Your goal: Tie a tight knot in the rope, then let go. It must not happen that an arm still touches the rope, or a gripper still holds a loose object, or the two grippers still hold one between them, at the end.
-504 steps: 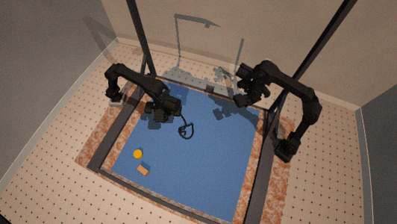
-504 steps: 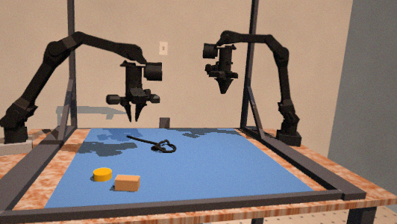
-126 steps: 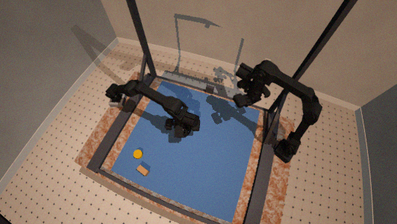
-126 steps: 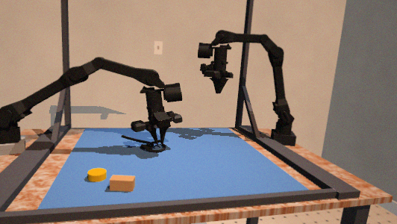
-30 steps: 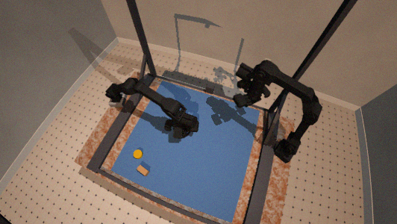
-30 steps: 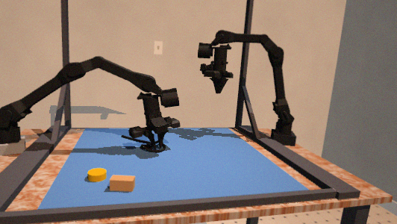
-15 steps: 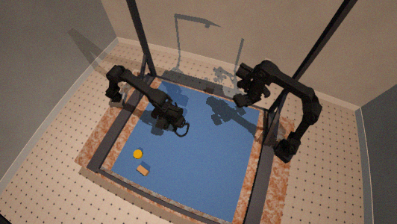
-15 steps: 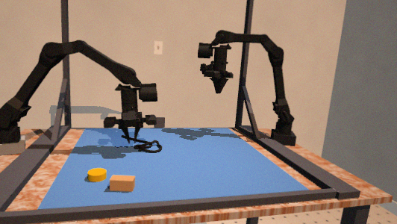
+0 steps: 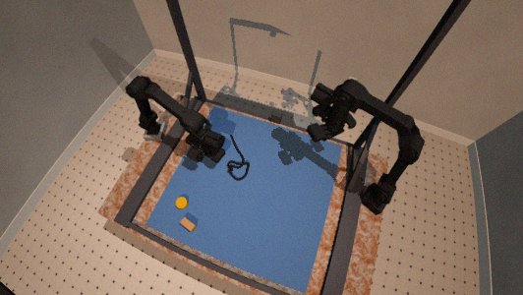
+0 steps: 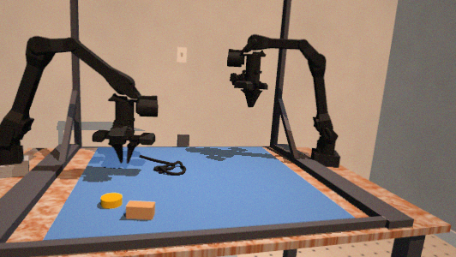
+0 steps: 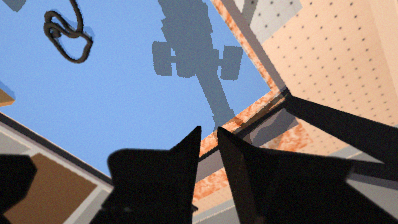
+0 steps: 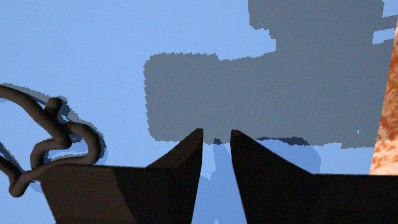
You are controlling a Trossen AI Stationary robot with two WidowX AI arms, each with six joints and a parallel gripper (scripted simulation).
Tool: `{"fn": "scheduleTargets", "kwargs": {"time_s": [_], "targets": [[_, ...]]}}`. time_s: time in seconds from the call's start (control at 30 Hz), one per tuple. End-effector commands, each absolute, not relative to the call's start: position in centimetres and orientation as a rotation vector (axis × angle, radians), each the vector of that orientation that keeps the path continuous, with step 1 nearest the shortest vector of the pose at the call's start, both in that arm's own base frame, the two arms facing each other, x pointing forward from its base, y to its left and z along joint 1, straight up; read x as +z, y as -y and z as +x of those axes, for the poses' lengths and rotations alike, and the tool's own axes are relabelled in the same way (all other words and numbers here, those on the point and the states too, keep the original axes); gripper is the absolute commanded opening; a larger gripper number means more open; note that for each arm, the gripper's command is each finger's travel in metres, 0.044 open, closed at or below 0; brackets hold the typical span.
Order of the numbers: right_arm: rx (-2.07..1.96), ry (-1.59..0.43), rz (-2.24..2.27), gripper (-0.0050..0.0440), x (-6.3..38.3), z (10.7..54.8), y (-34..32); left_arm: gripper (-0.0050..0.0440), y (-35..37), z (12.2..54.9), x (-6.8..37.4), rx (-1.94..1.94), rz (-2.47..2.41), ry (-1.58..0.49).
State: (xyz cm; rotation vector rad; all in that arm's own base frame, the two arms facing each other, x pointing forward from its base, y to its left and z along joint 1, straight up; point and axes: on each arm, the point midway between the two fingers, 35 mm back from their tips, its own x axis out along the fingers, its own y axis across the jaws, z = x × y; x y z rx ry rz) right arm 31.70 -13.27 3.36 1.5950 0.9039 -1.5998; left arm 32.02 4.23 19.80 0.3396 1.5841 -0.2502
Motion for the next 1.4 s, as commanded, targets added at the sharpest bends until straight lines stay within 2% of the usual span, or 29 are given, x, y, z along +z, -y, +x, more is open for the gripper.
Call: {"fn": "scheduleTargets", "kwargs": {"time_s": [0.0,1.37], "targets": [[-1.583,-0.873,1.612,0.0085,4.3,31.8,13.3,0.0085,-4.3,31.9,20.6,-0.236,0.342,-1.559],[-1.580,-0.870,1.613,0.0085,4.4,37.4,16.0,0.0085,-4.3,31.9,20.6,-0.236,0.342,-1.559]]}}
